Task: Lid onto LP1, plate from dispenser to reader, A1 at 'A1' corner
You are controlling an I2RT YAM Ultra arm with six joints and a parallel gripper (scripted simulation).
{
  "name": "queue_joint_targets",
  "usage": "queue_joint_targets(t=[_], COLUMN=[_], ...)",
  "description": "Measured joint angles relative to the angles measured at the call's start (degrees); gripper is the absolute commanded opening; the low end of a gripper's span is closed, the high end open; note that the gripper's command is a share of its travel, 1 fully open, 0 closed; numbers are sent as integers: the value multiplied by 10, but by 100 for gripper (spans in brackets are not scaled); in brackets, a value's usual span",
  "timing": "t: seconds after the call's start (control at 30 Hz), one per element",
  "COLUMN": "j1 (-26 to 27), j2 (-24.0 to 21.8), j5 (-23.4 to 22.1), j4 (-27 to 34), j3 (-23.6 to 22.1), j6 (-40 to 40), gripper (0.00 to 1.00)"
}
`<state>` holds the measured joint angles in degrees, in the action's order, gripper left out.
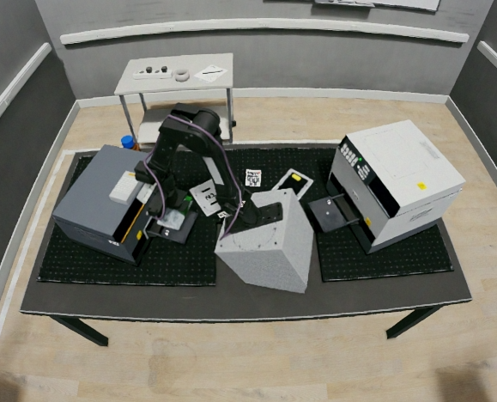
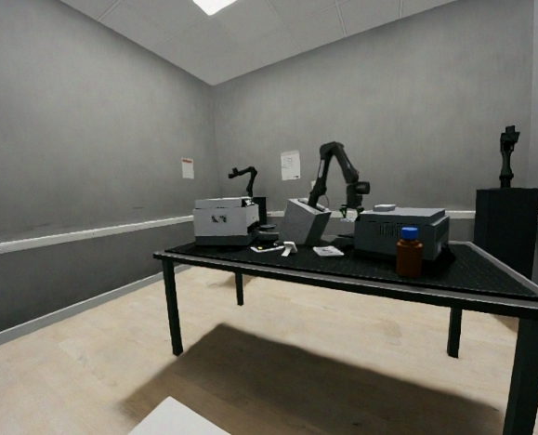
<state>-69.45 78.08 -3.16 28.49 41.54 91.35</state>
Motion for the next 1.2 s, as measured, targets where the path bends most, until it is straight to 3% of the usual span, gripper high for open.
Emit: queue_joint_targets(t=[0.5, 0.8, 1.2], j1=[1, 1, 37], j2=[-31, -43, -23], j5=[-1, 12, 24], j4=[46, 44, 54], j3=[14, 15, 49], j6=[2, 0, -10], gripper=[86, 86, 86])
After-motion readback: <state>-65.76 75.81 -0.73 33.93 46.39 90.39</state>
